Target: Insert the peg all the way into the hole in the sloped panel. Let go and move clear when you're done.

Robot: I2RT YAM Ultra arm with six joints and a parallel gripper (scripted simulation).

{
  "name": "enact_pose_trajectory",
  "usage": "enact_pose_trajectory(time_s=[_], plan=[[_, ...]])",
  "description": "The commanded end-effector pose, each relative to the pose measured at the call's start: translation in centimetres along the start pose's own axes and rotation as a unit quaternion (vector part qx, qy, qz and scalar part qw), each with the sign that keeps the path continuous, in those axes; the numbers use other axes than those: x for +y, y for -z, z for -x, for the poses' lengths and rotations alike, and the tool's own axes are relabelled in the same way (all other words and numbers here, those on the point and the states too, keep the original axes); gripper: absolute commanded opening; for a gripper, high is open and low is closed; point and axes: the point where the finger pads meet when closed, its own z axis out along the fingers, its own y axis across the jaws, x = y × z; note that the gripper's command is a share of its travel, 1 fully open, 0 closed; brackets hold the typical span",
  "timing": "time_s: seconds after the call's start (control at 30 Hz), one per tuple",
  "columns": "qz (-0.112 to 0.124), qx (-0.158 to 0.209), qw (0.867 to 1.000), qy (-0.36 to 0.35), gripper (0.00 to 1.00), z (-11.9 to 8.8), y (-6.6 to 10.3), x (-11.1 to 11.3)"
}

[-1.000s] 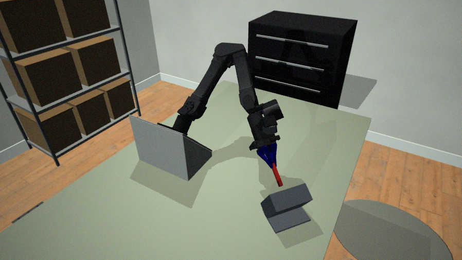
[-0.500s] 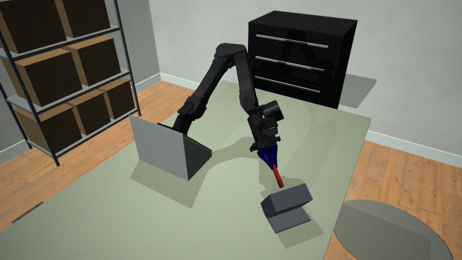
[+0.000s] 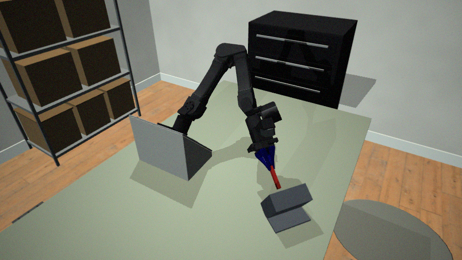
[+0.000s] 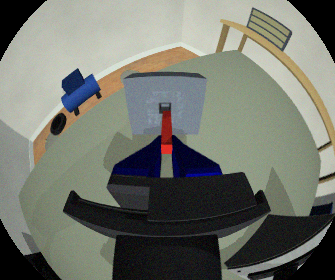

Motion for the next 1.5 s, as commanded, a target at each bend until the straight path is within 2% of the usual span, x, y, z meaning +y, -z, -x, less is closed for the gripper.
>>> enact_pose_trajectory(time_s=[0.0,0.7,0.73,1.07,1.47], plan=[[0.008,-0.026,1.0,-0.008,0.0,1.7,0.1,0.3],[0.008,-0.026,1.0,-0.008,0.0,2.0,-1.6,0.6],[-0.008,0.001,1.0,-0.002,0.0,-0.1,-1.2,-0.7],[0.006,-0.023,1.0,-0.007,0.0,0.3,-0.3,-0.3],[0.008,-0.026,1.0,-0.008,0.0,1.1,1.0,0.1]])
